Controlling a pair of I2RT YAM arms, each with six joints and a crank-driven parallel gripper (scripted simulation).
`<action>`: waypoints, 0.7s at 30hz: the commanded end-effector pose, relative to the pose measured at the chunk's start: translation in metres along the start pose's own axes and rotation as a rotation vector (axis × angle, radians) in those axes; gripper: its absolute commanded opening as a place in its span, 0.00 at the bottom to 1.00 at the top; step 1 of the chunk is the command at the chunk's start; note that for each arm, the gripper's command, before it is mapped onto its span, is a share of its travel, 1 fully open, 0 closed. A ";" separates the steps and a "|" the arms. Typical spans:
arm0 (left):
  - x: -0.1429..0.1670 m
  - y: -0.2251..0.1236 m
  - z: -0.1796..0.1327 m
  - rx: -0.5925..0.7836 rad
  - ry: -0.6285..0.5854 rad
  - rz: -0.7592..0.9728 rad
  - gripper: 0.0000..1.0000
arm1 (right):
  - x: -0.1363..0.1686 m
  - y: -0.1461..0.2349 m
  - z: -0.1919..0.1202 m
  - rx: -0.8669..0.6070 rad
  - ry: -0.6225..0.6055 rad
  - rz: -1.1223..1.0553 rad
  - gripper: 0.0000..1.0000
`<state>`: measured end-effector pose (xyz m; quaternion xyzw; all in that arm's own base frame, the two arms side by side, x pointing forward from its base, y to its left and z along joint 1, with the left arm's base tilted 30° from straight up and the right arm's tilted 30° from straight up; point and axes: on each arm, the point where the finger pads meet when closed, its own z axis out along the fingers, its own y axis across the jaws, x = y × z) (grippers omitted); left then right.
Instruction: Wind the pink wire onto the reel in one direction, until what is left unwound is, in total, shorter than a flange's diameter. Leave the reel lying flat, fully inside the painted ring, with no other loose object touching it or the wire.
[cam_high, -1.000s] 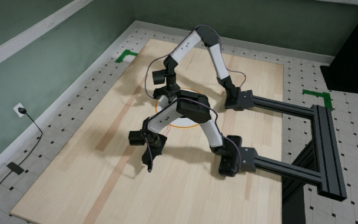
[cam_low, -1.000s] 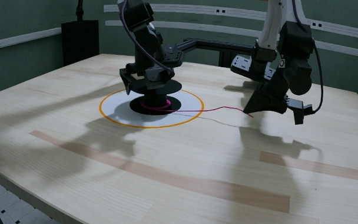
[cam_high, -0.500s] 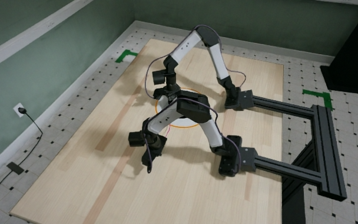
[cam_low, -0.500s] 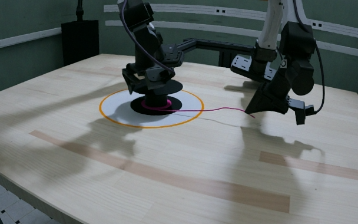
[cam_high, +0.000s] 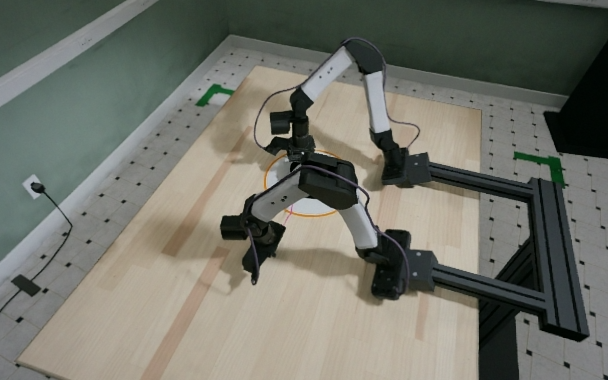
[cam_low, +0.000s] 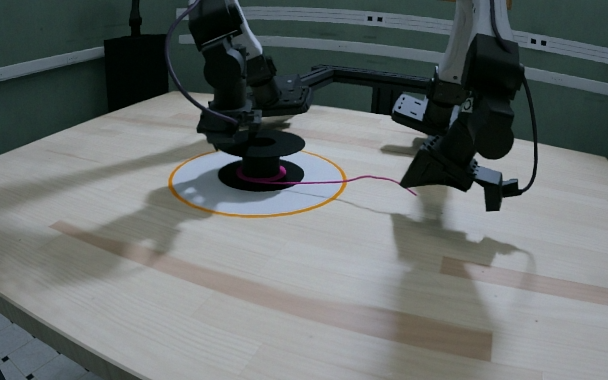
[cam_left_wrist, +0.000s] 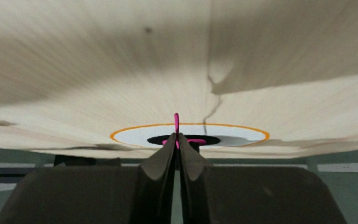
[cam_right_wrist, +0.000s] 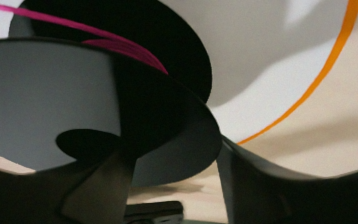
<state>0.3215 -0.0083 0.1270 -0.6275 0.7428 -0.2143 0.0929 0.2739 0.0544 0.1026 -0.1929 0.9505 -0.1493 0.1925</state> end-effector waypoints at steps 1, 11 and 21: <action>0.010 -0.007 -0.001 0.023 -0.022 0.019 0.00 | 0.015 0.005 0.001 0.001 -0.034 0.349 0.58; 0.036 -0.004 0.020 -0.022 0.104 0.076 0.00 | 0.050 0.056 0.002 -0.023 -0.023 0.921 0.58; 0.022 -0.005 0.013 0.004 0.161 0.066 0.00 | 0.037 0.055 0.002 -0.022 -0.032 1.420 0.58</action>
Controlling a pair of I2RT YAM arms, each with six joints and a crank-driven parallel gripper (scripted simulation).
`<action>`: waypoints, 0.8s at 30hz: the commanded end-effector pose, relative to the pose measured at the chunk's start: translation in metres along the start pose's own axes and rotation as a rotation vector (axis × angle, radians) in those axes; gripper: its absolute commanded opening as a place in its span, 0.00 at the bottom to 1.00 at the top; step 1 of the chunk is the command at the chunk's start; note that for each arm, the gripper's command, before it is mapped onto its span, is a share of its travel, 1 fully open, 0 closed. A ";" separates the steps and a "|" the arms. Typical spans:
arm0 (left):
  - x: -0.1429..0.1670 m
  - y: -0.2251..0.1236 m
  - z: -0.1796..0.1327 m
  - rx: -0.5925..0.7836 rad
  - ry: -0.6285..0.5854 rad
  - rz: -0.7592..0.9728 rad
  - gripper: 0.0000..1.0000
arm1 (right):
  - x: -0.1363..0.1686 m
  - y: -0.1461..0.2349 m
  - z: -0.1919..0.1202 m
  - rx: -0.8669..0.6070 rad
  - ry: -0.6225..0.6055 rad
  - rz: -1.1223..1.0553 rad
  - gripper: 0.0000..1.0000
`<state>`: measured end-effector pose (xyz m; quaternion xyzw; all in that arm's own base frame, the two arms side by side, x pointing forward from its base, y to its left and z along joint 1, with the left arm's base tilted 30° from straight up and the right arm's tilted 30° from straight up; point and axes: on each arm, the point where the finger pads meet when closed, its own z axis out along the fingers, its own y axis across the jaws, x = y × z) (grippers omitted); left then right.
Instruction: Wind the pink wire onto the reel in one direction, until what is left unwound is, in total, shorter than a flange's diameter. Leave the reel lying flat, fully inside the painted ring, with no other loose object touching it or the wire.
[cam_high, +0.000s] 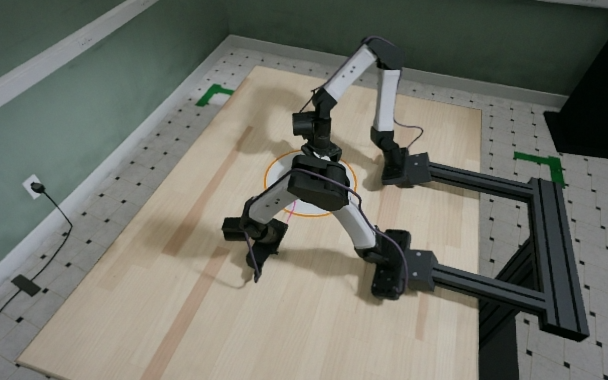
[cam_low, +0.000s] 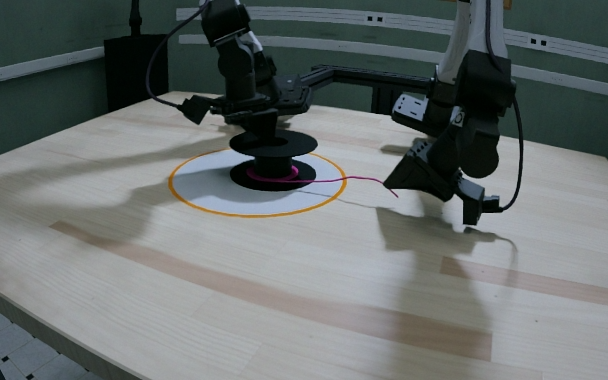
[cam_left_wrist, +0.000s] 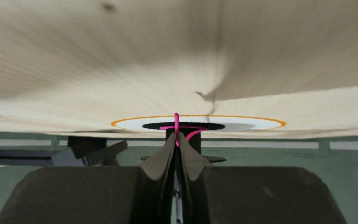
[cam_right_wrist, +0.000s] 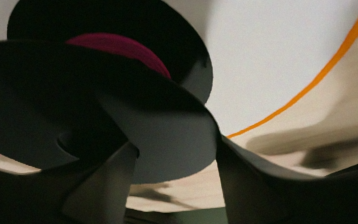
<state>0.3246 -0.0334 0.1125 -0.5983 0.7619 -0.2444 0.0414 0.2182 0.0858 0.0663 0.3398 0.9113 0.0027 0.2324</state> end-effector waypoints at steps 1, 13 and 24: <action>0.001 -0.005 -0.008 0.032 0.025 0.055 0.00 | -0.009 0.005 0.000 0.005 -0.062 0.320 0.58; 0.007 -0.007 -0.011 0.069 0.018 -0.007 0.00 | -0.015 0.004 0.000 0.005 -0.062 0.320 0.79; 0.008 -0.009 -0.014 0.070 0.017 -0.025 0.00 | -0.010 0.012 -0.052 0.005 -0.062 0.320 0.85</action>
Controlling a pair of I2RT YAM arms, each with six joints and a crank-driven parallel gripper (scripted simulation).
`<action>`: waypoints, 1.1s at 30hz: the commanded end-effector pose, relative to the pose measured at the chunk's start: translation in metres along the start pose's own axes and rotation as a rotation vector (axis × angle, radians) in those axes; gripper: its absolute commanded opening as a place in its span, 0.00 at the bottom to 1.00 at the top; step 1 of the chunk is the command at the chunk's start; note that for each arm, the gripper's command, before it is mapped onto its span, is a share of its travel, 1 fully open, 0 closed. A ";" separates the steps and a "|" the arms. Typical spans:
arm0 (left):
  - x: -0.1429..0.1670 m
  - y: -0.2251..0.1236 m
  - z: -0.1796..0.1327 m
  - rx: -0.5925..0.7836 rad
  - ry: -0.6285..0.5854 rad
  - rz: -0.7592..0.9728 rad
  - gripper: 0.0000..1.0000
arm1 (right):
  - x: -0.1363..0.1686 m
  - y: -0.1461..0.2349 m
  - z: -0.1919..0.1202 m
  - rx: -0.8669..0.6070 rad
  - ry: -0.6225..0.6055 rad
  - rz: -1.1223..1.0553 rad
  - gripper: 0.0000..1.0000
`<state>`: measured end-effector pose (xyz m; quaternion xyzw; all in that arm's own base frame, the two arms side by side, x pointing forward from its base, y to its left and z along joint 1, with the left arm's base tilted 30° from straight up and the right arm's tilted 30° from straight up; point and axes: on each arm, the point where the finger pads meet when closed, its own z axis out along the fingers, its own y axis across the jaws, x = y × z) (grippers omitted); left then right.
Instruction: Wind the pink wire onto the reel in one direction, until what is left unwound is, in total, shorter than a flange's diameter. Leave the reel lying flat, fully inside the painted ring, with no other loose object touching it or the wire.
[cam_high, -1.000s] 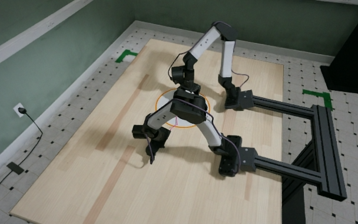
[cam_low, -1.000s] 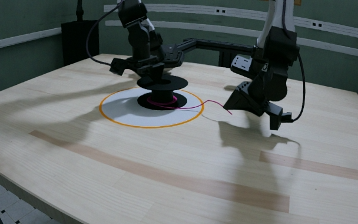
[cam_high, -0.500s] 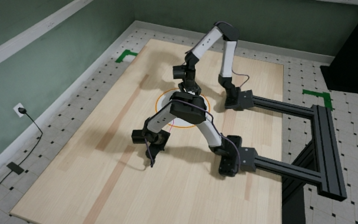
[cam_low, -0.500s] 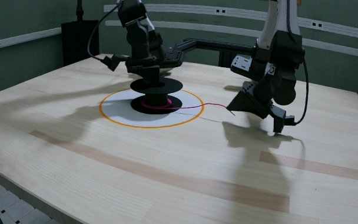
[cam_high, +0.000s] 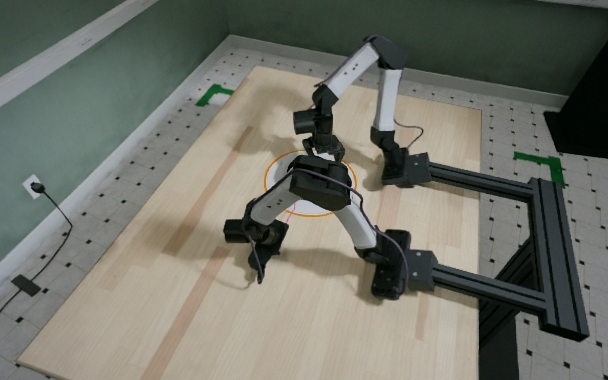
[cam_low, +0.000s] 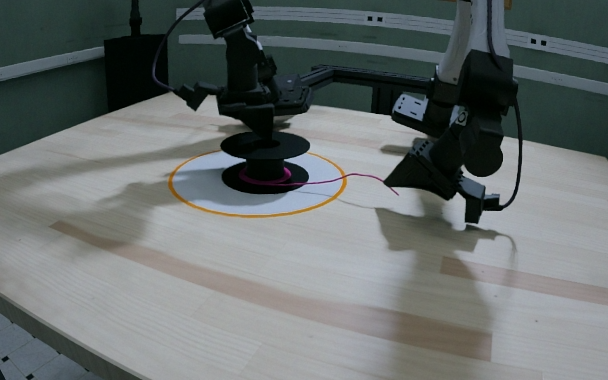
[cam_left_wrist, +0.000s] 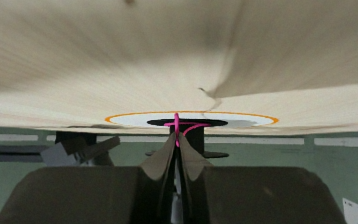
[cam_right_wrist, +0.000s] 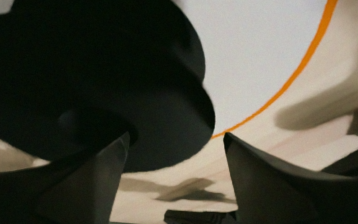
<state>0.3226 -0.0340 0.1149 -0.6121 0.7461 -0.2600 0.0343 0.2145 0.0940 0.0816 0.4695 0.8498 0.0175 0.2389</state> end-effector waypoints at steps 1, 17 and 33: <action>0.008 -0.010 -0.011 0.048 -0.004 0.020 0.00 | -0.011 0.008 -0.042 -0.027 -0.027 0.035 0.85; 0.009 -0.009 -0.011 0.048 -0.004 0.018 0.00 | -0.032 0.034 -0.032 -0.014 -0.034 -0.563 0.85; 0.009 -0.008 -0.009 0.048 -0.004 0.017 0.00 | -0.057 0.073 -0.033 0.021 -0.053 -1.473 0.85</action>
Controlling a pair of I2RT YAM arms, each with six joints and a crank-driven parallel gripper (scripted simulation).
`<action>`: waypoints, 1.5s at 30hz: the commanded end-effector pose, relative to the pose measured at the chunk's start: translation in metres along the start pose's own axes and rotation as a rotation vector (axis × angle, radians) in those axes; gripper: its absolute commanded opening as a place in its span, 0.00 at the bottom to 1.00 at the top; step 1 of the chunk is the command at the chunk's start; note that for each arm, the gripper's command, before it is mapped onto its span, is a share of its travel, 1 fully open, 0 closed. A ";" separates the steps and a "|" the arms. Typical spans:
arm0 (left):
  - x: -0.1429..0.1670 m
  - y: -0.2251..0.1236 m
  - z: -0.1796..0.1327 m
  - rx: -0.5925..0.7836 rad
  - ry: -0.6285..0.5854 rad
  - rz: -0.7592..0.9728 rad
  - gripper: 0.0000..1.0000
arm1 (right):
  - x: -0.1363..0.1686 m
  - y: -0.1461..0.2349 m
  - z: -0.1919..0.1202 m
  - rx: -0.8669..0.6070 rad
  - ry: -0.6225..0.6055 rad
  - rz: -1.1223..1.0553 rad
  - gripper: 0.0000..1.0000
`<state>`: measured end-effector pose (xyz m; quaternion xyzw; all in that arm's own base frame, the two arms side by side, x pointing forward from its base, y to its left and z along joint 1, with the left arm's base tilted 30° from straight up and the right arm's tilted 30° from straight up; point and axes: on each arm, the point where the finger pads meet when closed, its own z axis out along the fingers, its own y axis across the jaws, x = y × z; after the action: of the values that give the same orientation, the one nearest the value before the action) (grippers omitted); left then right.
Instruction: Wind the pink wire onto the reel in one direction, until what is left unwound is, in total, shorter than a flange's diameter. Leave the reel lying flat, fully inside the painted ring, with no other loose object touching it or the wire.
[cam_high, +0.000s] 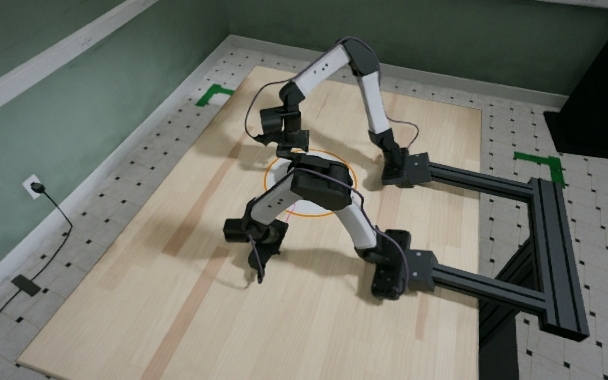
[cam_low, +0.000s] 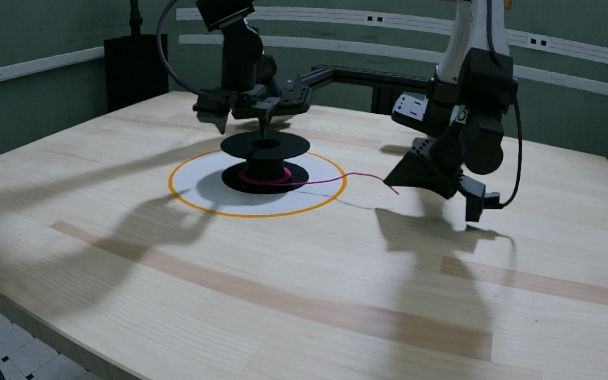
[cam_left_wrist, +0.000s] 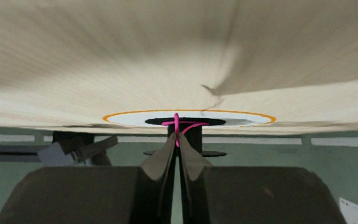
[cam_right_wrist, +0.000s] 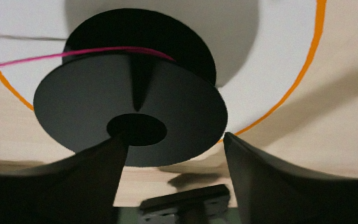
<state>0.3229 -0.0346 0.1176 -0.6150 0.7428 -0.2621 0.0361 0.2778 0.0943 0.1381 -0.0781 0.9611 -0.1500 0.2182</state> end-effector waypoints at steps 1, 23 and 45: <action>0.008 -0.006 -0.007 0.041 -0.001 0.024 0.00 | -0.012 -0.004 -0.010 -0.026 -0.026 -0.345 0.85; 0.005 -0.007 -0.007 0.041 -0.001 0.021 0.00 | -0.013 -0.004 0.033 -0.043 -0.035 -0.641 0.85; -0.005 -0.009 -0.012 0.040 -0.021 0.032 0.00 | -0.018 -0.004 0.029 -0.043 -0.035 -0.641 0.73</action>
<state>0.3216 -0.0323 0.1164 -0.6152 0.7429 -0.2615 0.0367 0.3004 0.0830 0.1124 -0.3856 0.8876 -0.1947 0.1599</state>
